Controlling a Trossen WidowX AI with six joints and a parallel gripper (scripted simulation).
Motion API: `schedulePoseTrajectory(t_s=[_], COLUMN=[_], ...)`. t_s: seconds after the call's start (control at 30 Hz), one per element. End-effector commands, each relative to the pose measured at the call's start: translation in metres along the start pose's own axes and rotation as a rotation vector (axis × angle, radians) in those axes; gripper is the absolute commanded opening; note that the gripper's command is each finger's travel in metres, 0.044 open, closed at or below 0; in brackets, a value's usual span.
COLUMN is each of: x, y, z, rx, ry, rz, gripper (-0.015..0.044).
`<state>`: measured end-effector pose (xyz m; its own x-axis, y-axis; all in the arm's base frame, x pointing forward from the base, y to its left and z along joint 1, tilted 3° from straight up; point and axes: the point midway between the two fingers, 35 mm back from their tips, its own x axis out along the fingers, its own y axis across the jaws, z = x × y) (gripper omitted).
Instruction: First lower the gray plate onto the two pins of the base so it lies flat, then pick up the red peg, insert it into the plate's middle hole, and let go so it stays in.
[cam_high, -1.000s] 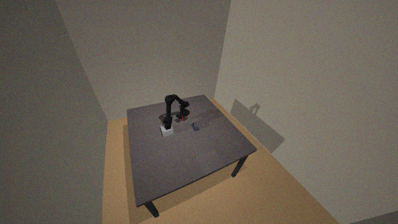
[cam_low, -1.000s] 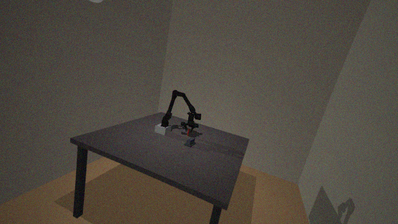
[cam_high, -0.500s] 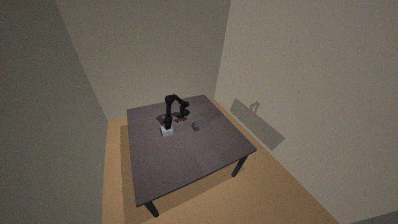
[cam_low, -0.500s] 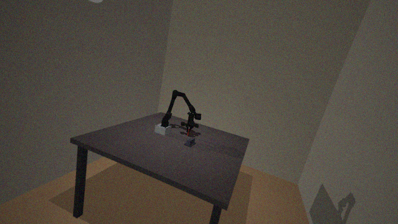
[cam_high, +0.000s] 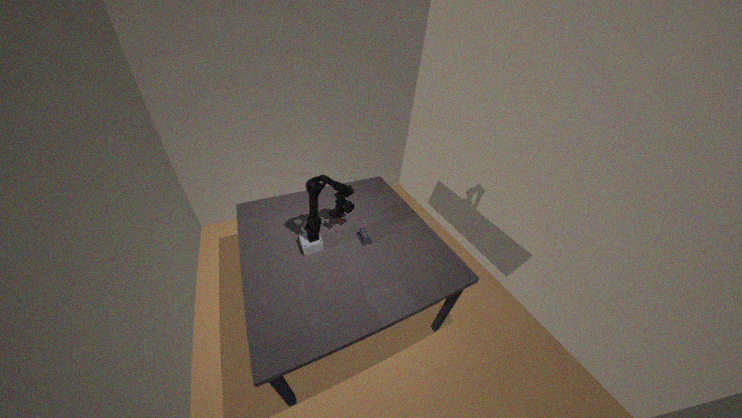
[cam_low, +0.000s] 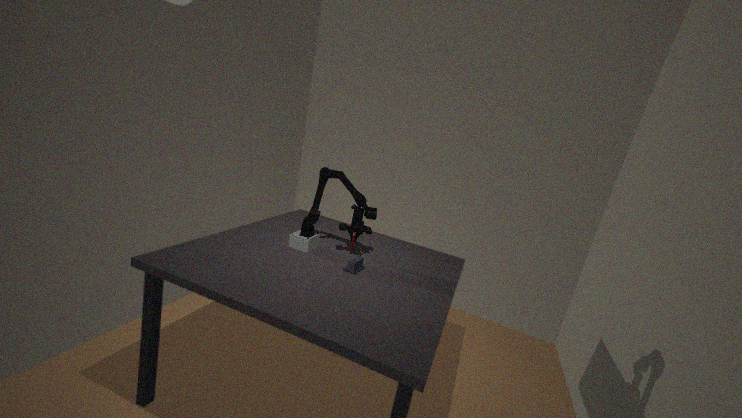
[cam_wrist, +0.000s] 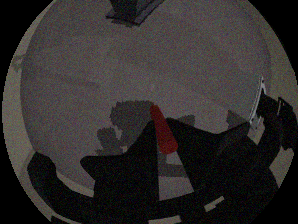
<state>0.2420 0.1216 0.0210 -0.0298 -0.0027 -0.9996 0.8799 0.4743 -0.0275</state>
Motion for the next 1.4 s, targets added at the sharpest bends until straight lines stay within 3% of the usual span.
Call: schedulePoseTrajectory(t_s=[0.0,0.43,1.37], x=[-0.014,-0.055,-0.047], y=[0.002,0.004,0.02], z=[0.0,-0.001,0.075], rx=[0.002,0.002,0.003], ry=[0.003,0.003,-0.015], rz=[0.004,0.004,0.01], gripper=[0.0,0.0,0.0])
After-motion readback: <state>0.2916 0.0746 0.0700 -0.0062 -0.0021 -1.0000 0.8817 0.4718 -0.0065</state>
